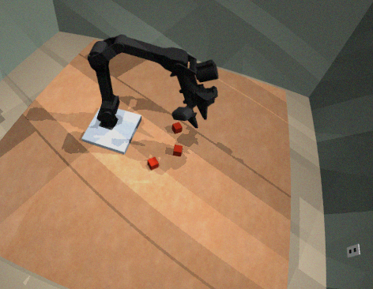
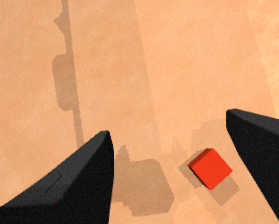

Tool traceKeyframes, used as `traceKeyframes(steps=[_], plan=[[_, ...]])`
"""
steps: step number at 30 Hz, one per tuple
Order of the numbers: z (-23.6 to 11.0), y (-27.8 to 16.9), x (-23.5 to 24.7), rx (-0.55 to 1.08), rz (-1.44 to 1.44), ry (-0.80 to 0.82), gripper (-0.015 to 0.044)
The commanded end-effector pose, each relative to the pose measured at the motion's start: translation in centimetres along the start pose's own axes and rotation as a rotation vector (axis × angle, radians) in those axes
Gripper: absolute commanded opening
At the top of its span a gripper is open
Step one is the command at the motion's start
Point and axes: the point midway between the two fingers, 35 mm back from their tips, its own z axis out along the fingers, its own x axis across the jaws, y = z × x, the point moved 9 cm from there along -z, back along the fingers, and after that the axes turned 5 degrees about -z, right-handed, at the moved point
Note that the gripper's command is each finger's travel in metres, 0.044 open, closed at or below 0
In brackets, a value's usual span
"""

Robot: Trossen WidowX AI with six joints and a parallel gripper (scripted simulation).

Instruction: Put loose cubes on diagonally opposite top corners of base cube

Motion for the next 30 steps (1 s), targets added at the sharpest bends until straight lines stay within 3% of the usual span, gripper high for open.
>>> traceKeyframes(steps=[1,14,24,30], plan=[[1.3,0.0,-1.2,0.137,0.244,-0.018,0.0265],[4.4,-0.5,-5.0,0.532,1.001,-0.243,0.0265],[4.5,-0.6,-5.1,0.537,1.011,-0.248,0.0265],[8.1,-2.7,-4.8,0.536,1.011,-0.248,0.0265]])
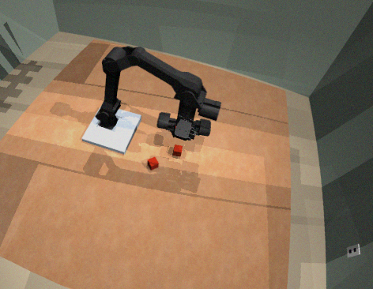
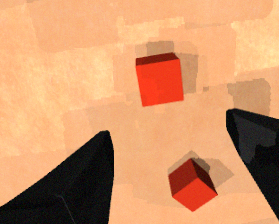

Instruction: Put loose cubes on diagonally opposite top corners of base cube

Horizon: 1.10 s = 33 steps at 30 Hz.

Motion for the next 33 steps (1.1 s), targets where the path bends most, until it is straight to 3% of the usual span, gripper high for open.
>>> traceKeyframes(steps=[1,33], plan=[[3.1,0.0,-0.1,0.008,0.008,-0.011,0.0265],[8.7,-0.1,-0.3,0.008,0.008,-0.011,0.0265]])
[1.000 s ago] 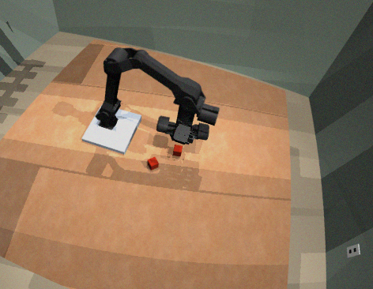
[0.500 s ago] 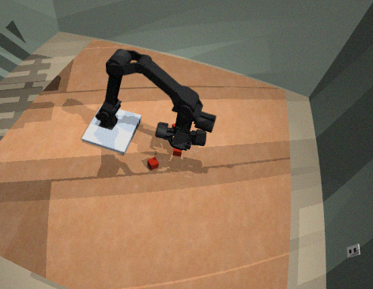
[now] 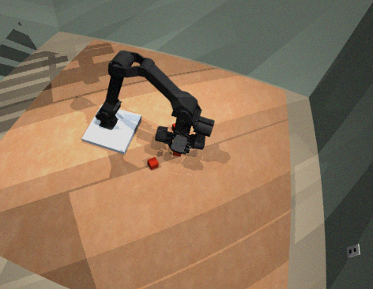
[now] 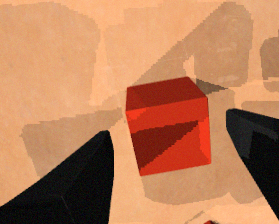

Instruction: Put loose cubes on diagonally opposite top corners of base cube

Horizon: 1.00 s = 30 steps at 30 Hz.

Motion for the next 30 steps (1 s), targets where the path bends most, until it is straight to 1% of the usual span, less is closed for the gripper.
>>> traceKeyframes(steps=[1,3,9,14,30], plan=[[0.7,0.0,0.0,0.004,-0.006,0.003,0.0265],[0.8,0.0,0.0,0.004,-0.006,0.003,0.0265],[0.8,0.0,0.0,0.004,-0.006,0.003,0.0108],[0.6,0.0,0.0,0.004,-0.006,0.003,0.0105],[-4.3,0.1,0.5,0.004,-0.006,0.003,0.0105]])
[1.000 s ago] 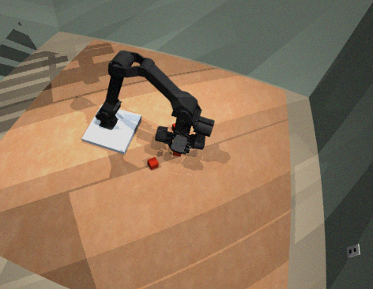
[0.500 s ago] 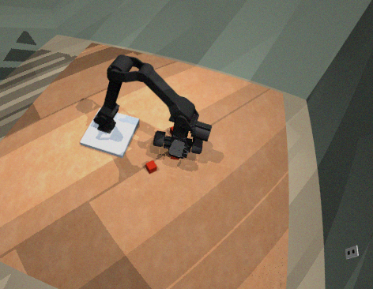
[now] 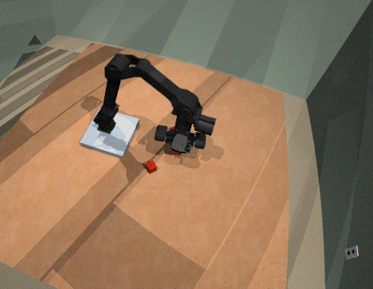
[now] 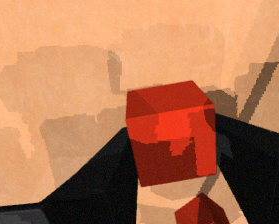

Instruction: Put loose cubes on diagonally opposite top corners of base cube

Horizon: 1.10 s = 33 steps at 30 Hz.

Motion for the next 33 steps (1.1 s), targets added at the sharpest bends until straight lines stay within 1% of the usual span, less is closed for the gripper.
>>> traceKeyframes(steps=[1,19,23,33], plan=[[-1.6,0.0,0.0,0.002,0.001,0.009,0.0105],[-7.1,-0.2,-0.6,0.002,0.001,0.009,0.0105],[-7.1,-0.4,-0.6,0.003,-0.02,0.009,0.0105],[-6.0,-3.4,-0.6,0.004,-0.343,0.01,0.0105]])
